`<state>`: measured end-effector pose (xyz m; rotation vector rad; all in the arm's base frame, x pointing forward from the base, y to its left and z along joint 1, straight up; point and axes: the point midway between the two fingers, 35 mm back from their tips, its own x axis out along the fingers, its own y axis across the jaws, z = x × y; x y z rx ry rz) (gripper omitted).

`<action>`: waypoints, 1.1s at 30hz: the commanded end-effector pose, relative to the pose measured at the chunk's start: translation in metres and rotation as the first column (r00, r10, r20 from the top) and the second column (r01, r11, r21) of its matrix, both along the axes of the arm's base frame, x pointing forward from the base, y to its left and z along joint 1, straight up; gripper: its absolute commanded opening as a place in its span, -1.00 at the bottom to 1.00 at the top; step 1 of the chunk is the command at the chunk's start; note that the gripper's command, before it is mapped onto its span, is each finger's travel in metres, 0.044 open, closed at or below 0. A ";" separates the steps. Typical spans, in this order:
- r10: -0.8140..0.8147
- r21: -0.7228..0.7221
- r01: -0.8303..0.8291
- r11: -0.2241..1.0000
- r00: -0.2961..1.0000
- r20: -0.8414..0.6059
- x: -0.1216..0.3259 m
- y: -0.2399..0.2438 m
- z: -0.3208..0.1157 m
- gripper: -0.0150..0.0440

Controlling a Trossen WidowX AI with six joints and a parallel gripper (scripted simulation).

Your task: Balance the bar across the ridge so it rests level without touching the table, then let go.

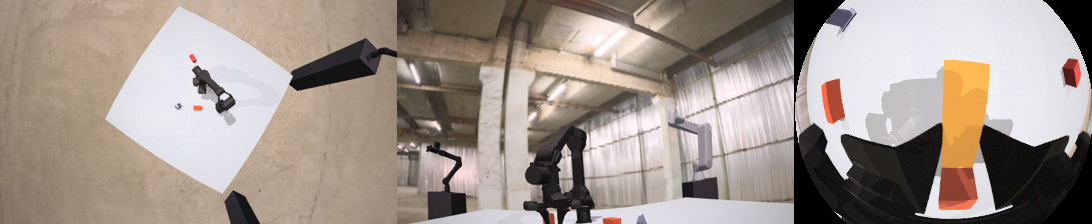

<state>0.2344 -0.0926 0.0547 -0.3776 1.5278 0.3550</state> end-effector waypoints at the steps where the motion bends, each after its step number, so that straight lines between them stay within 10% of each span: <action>1: 0.000 -0.002 0.000 1.000 1.000 0.006 0.003 -0.001 0.010 -0.49; 33: 0.002 0.002 -0.002 1.000 1.000 0.008 0.000 0.001 0.092 -0.49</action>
